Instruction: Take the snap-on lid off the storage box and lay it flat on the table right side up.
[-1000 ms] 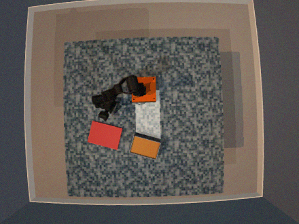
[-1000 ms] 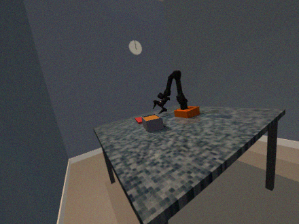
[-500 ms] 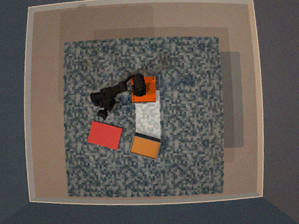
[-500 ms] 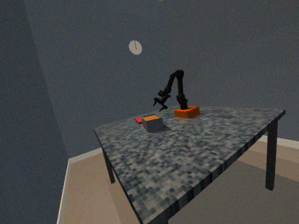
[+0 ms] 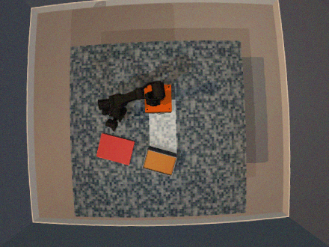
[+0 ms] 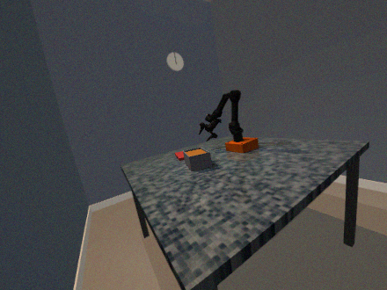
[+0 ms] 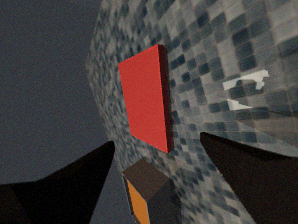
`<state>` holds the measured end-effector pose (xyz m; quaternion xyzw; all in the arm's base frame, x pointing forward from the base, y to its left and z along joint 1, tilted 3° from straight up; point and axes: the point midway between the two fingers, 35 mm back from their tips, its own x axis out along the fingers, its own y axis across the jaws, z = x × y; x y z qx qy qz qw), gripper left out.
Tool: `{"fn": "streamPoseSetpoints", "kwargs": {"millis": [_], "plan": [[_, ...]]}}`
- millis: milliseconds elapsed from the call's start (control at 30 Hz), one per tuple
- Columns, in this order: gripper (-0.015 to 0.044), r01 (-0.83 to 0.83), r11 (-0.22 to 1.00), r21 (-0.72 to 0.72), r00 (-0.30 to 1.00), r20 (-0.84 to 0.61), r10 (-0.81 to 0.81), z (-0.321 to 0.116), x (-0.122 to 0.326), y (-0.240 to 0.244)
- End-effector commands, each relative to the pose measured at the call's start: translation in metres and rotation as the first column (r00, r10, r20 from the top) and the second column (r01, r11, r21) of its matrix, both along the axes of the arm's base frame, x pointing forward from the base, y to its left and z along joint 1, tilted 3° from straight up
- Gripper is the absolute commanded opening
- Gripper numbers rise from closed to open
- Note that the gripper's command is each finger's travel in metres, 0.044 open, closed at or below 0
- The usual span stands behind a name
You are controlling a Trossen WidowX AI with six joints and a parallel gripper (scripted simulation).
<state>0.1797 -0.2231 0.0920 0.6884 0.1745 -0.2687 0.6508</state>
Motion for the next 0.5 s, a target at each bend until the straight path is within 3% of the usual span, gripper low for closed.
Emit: {"fn": "streamPoseSetpoints", "kwargs": {"millis": [0, 467], "plan": [[0.044, -0.002, 1.0, -0.021, 1.0, 0.007, 0.003, 0.0112, -0.0023, -0.0021], [0.044, -0.002, 1.0, -0.021, 1.0, 0.007, 0.003, 0.0102, -0.0044, 0.0003]]}}
